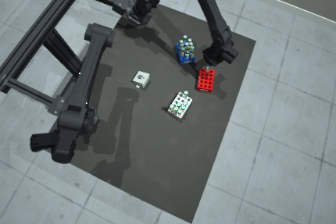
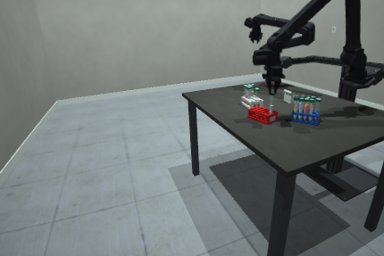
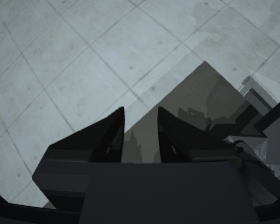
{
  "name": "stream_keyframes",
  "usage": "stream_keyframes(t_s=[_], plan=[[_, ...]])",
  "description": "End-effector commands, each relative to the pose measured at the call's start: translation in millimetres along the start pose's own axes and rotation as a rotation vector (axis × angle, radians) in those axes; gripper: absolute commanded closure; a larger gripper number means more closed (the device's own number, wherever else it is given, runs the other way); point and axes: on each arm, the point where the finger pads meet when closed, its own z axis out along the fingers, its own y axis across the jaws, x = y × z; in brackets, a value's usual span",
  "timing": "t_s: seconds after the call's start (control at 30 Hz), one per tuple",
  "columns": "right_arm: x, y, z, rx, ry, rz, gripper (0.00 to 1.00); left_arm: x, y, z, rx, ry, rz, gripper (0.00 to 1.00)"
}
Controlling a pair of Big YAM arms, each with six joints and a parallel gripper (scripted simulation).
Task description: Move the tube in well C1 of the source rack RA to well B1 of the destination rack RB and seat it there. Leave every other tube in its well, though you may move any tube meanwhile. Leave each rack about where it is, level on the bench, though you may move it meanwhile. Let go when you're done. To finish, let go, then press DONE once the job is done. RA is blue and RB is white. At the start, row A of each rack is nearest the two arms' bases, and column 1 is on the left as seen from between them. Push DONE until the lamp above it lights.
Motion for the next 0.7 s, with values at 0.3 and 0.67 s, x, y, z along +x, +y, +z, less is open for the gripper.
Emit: stream_keyframes(t_s=[0.3,0.67], plan=[[-8.2,8.7,-11.1,-0.029,-0.016,0.009,0.70,1.4,-11.6,-28.5,0.039,-0.010,-0.001,1.00],[-8.2,8.7,-11.1,-0.029,-0.016,0.009,0.70,-3.0,-25.5,-50.1,0.068,-0.017,-0.006,1.00]])
